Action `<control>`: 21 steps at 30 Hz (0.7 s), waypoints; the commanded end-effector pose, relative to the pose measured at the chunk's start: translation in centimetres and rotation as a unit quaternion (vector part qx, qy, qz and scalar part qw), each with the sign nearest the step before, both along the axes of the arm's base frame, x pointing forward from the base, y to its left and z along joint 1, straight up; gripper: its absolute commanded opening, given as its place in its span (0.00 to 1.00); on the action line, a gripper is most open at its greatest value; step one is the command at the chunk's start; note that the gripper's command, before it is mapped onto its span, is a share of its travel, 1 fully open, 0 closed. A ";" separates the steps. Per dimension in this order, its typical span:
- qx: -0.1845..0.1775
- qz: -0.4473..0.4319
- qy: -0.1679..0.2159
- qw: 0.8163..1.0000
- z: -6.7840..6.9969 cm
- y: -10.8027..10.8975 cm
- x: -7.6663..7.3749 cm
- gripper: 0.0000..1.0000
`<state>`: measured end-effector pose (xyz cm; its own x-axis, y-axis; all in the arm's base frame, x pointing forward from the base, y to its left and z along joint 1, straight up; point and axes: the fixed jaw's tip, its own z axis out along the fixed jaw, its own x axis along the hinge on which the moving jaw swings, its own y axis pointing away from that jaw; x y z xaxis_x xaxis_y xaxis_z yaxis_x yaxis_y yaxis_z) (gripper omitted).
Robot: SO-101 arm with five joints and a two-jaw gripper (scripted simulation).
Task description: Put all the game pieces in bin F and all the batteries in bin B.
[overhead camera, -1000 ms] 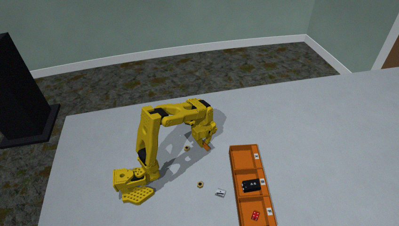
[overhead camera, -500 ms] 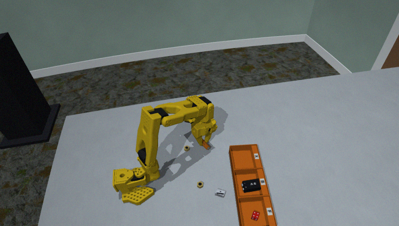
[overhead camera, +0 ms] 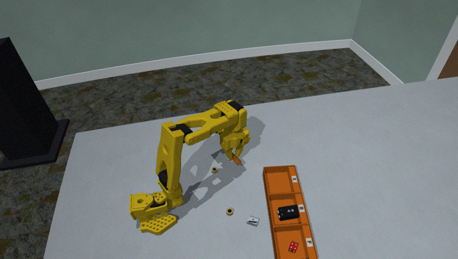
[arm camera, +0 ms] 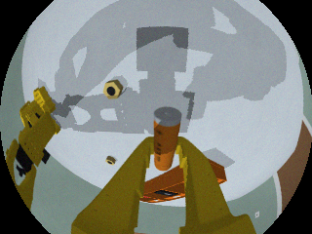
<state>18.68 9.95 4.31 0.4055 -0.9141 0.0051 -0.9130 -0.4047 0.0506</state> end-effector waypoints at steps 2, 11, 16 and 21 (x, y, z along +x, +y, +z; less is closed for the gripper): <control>0.019 0.007 -0.033 0.999 1.6 0.5 0.6 0.00; 0.019 0.021 -0.034 0.999 1.8 0.0 0.9 0.00; 0.019 0.050 -0.036 0.998 2.0 -1.1 1.5 0.00; 0.019 0.071 -0.037 0.997 2.2 -1.9 1.9 0.00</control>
